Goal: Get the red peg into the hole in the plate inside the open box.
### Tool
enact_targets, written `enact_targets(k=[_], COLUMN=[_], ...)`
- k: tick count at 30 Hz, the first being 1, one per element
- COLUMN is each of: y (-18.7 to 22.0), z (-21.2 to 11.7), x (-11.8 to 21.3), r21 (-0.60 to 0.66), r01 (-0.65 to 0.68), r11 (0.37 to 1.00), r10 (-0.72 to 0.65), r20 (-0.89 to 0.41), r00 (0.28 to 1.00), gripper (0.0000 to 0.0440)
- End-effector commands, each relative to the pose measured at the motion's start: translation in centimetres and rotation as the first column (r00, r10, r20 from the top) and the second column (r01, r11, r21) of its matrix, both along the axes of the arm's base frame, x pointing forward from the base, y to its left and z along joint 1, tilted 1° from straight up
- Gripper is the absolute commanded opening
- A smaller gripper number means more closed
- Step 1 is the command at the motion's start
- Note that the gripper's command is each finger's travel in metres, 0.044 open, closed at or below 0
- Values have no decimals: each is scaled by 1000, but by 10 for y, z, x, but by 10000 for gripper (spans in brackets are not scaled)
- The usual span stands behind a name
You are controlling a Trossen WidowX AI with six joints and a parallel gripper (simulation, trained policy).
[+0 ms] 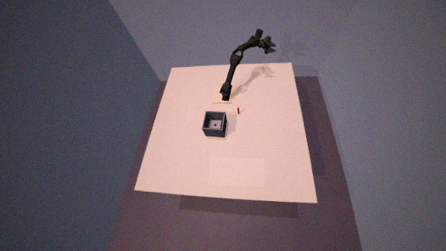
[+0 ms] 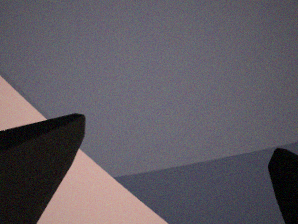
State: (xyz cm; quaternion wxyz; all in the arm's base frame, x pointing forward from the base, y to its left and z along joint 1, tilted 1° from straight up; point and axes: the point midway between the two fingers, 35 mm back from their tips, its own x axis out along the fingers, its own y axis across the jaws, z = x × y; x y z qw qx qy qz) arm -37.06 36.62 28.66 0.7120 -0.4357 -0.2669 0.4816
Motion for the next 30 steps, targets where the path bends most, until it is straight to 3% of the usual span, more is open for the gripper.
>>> enact_targets(k=[1, 5, 15, 22, 30], y=[4, 31, 88, 94, 82], z=[0, -4, -16, -30, -51], x=[5, 44, 195, 290, 379], r21=[3, 5, -33, -89, -179], r01=[8, 61, 266, 406, 545], r11=[1000, 998, 963, 909, 819], r10=[-8, -61, -259, -388, -503], r20=[-14, -96, -370, -537, -683], r00=[1000, 994, 892, 750, 530], gripper=[416, 428, 440, 440, 440])
